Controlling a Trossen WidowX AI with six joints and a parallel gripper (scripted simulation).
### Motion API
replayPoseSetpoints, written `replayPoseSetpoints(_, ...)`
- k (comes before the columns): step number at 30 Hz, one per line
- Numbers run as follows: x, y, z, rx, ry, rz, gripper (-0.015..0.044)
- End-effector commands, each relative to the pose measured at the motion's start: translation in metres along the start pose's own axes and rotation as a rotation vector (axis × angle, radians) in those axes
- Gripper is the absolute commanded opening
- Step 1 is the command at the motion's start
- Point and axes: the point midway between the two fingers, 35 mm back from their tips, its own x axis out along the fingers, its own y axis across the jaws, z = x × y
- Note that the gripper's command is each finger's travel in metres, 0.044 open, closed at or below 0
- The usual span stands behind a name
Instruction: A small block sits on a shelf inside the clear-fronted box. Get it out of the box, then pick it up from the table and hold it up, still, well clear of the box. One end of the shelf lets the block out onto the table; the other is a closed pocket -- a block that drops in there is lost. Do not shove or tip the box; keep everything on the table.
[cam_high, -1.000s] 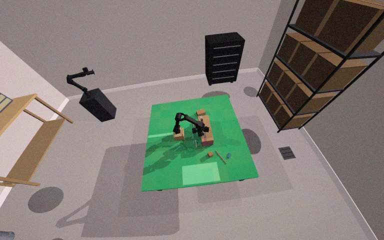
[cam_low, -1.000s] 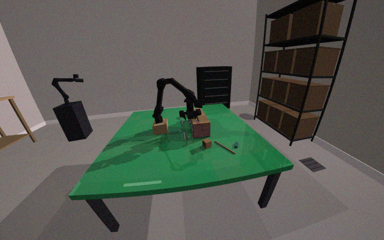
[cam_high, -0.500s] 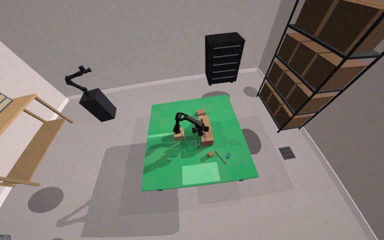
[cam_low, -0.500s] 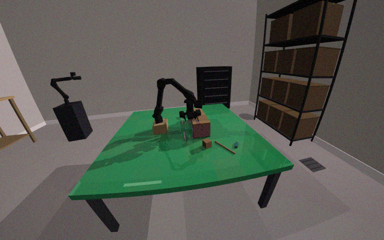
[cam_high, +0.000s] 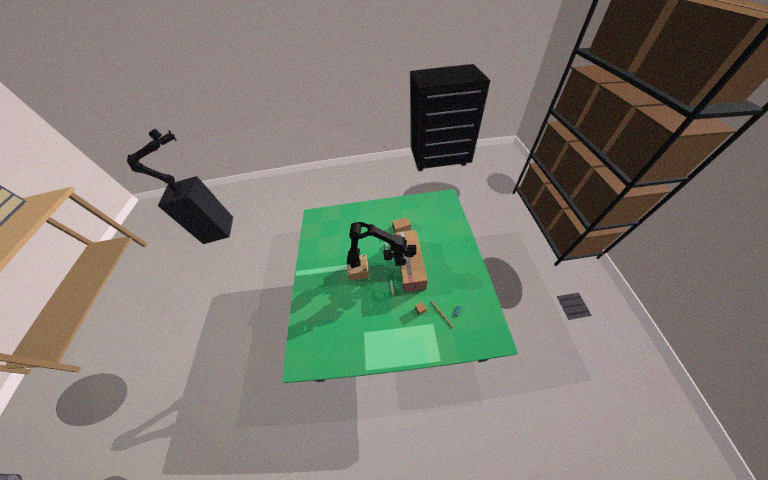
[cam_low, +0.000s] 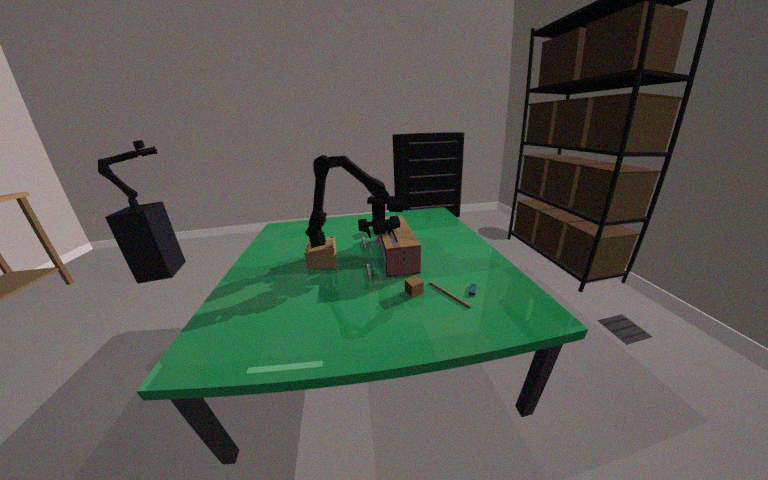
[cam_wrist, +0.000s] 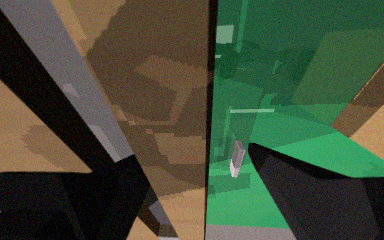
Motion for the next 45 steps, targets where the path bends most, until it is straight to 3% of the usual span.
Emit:
replayPoseSetpoints(1, 0.004, -0.001, -0.011, 0.004, 0.007, -0.001, 0.0400)
replayPoseSetpoints(35, 0.033, -0.001, -0.096, 0.003, 0.014, -0.001, 0.0400)
replayPoseSetpoints(45, -0.027, -0.002, -0.115, -0.003, 0.010, -0.005, 0.0400)
